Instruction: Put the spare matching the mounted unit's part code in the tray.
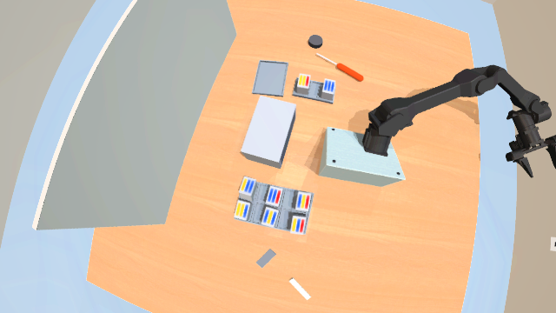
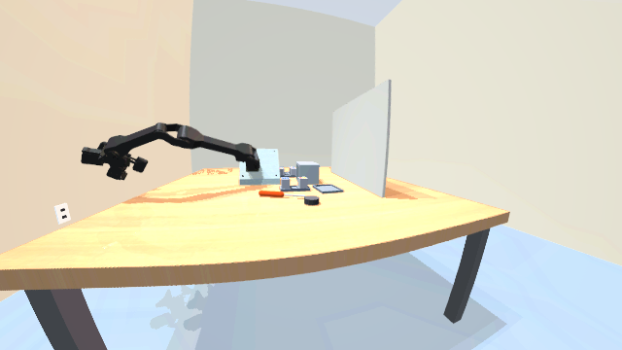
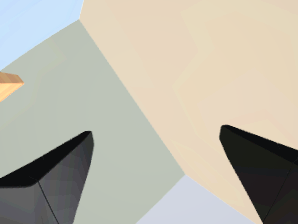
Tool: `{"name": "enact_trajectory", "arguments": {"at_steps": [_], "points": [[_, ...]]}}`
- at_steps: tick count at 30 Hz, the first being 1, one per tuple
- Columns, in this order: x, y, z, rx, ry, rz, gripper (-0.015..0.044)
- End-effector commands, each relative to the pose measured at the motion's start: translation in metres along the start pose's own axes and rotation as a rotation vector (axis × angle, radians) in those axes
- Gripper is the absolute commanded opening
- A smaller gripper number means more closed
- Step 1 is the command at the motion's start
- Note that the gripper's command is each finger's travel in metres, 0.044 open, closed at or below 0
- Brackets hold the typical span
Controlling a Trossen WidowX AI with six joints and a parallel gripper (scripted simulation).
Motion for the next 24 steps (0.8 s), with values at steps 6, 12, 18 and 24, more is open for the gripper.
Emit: {"name": "enact_trajectory", "arguments": {"at_steps": [6, 12, 18, 24], "points": [[0.000, 0.000, 0.000, 0.000, 0.000, 0.000, 0.0440], [-0.033, -0.006, 0.012, 0.018, -0.058, -0.040, 0.0440], [-0.100, -0.013, 0.033, 0.053, -0.182, -0.114, 0.0440], [-0.169, -0.012, 0.049, 0.084, -0.315, -0.177, 0.0440]]}}
Point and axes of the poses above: the point midway between the two fingers, 35 mm back from their tips, its own x axis out along the fingers, its own y axis across the jaws, z = x × y, the point moved 1 cm from there along -x, back along the fingers, and after that the axes turned 6 degrees about -x, right-handed, at the moved point
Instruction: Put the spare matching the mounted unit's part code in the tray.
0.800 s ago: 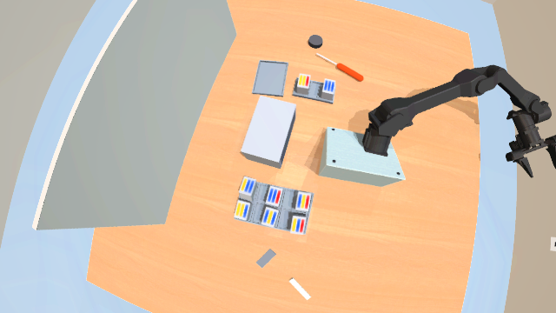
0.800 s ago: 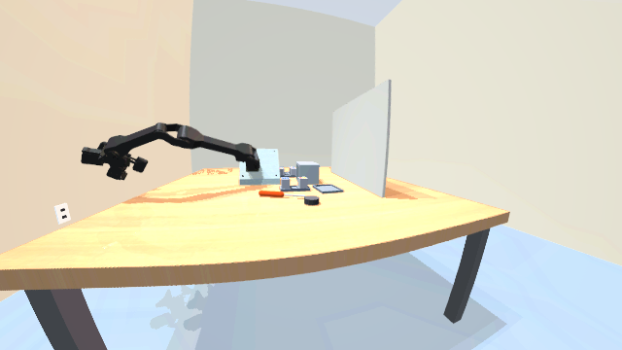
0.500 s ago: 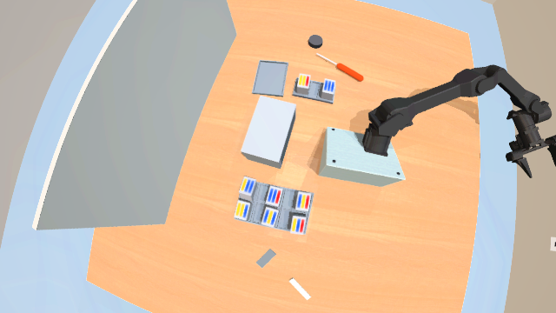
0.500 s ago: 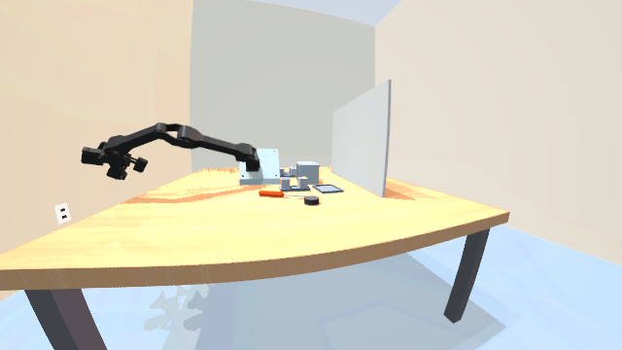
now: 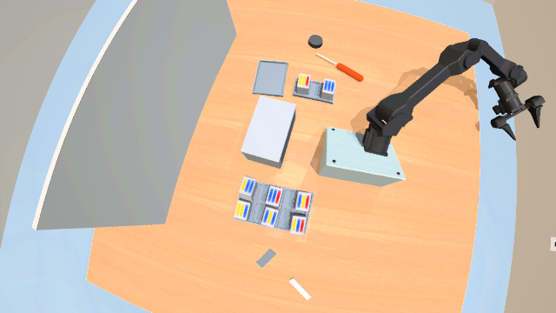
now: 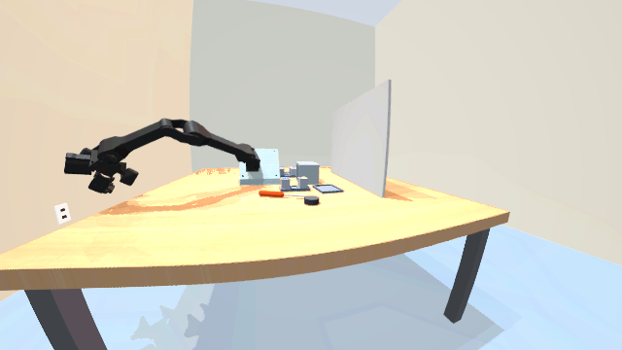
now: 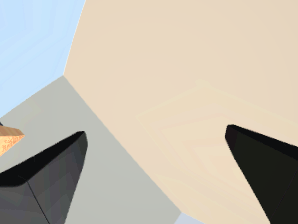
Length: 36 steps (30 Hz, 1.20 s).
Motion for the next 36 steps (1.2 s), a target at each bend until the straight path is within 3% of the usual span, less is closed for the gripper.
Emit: {"name": "enact_trajectory", "arguments": {"at_steps": [1, 16, 36], "points": [[-0.042, -0.001, 0.020, 0.024, -0.096, -0.034, 0.0440], [-0.203, 0.013, 0.064, 0.101, -0.463, -0.126, 0.0440], [-0.399, 0.057, 0.062, 0.331, -0.995, -0.098, 0.0440]]}}
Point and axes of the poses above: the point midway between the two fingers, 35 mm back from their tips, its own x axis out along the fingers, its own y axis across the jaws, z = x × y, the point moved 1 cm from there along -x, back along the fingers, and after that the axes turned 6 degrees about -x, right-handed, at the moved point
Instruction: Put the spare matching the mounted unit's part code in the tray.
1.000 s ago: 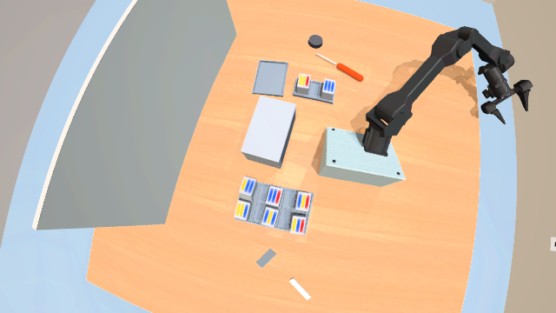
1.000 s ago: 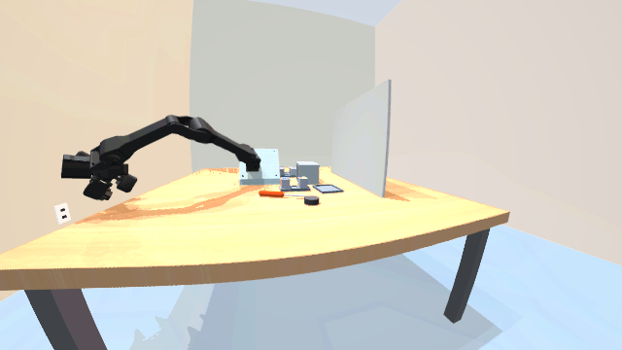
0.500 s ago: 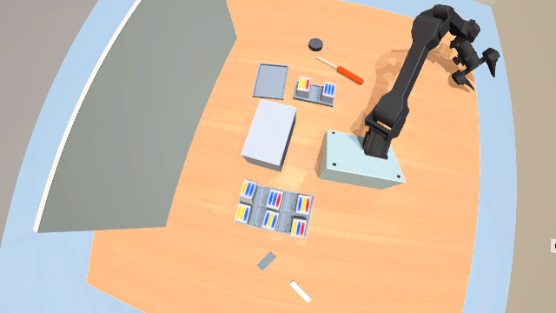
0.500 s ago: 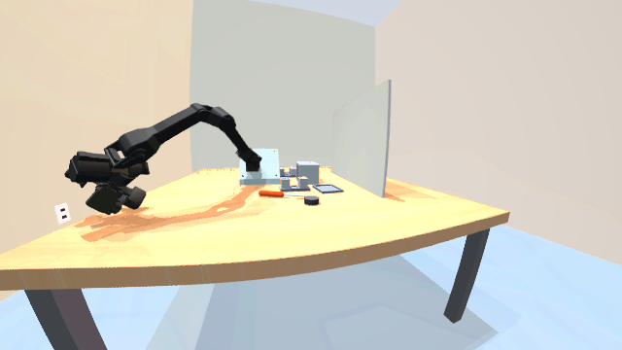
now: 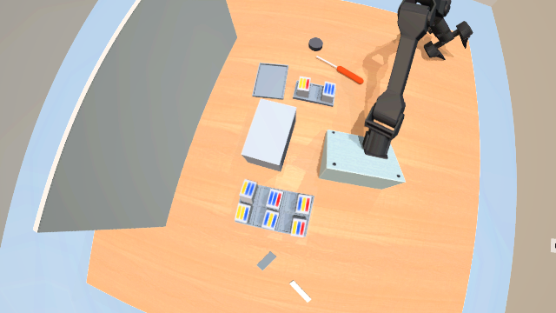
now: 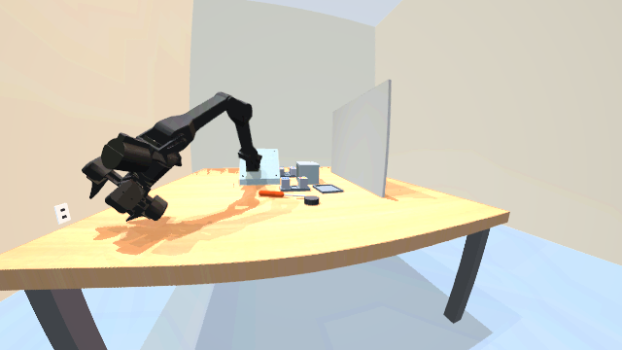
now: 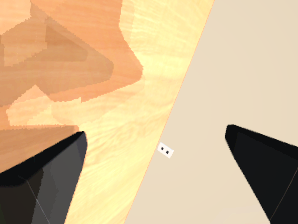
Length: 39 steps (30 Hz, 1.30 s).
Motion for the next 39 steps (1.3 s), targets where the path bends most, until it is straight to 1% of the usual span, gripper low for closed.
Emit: {"name": "enact_trajectory", "arguments": {"at_steps": [1, 8, 14, 22, 29, 36, 39], "points": [[-0.034, 0.010, 0.028, 0.081, -0.121, 0.022, 0.0440], [-0.099, 0.042, 0.079, 0.162, -0.330, 0.126, 0.0440], [-0.173, 0.089, 0.118, 0.105, -0.521, 0.262, 0.0440], [-0.271, 0.165, 0.142, -0.088, -0.748, 0.449, 0.0440], [-0.359, 0.243, 0.136, -0.315, -0.934, 0.620, 0.0440], [-0.449, 0.313, 0.101, -0.557, -1.113, 0.780, 0.0440], [-0.463, 0.334, 0.087, -0.591, -1.077, 0.831, 0.0440]]}}
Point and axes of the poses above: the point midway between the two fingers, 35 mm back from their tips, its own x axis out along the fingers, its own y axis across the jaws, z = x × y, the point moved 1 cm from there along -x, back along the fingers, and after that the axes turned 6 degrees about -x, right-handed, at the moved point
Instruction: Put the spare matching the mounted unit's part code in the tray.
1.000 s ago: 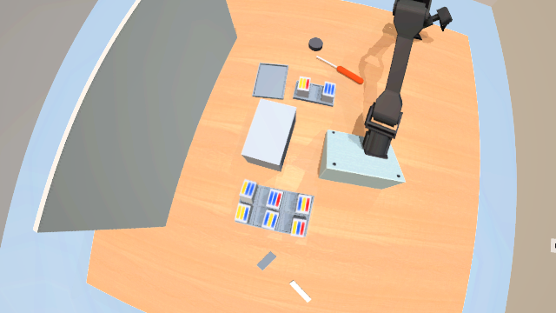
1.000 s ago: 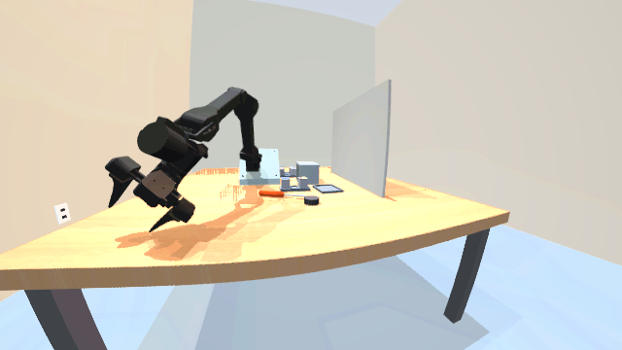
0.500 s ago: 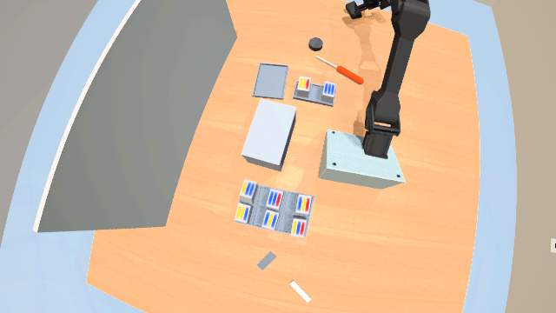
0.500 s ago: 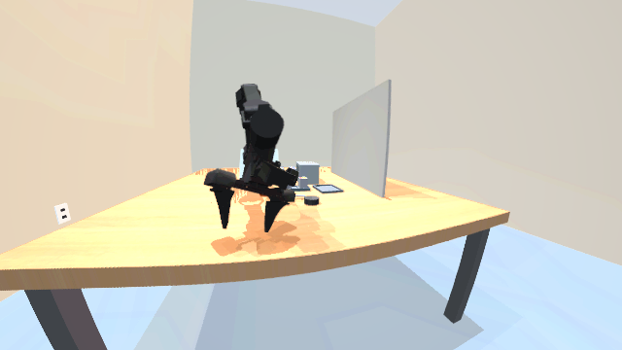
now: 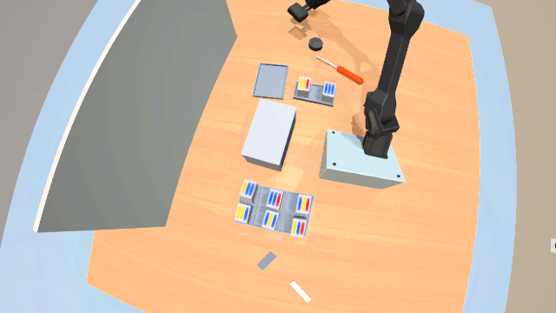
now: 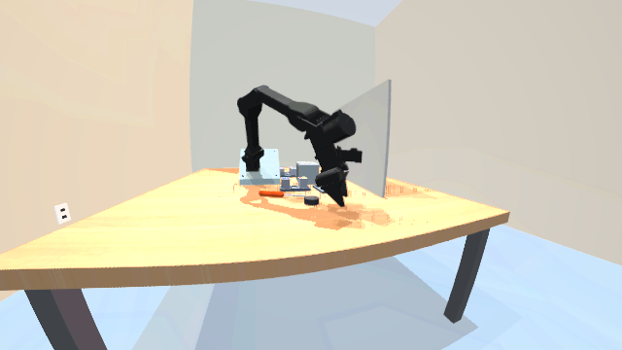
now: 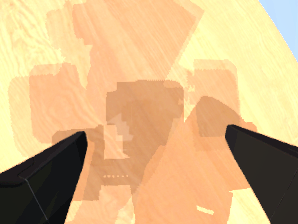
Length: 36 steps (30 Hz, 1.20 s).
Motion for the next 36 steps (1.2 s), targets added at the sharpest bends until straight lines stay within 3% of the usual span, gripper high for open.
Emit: {"name": "enact_trajectory", "arguments": {"at_steps": [1, 8, 16, 23, 31, 36], "points": [[0.009, 0.053, 0.013, -0.022, 0.023, 0.120, 0.0440], [0.000, 0.173, 0.031, -0.037, 0.152, 0.323, 0.0440], [-0.049, 0.301, 0.027, -0.146, 0.320, 0.429, 0.0440], [-0.115, 0.389, 0.007, -0.282, 0.418, 0.400, 0.0440], [-0.205, 0.464, -0.029, -0.517, 0.340, 0.244, 0.0440], [-0.212, 0.468, -0.033, -0.533, 0.327, 0.230, 0.0440]]}}
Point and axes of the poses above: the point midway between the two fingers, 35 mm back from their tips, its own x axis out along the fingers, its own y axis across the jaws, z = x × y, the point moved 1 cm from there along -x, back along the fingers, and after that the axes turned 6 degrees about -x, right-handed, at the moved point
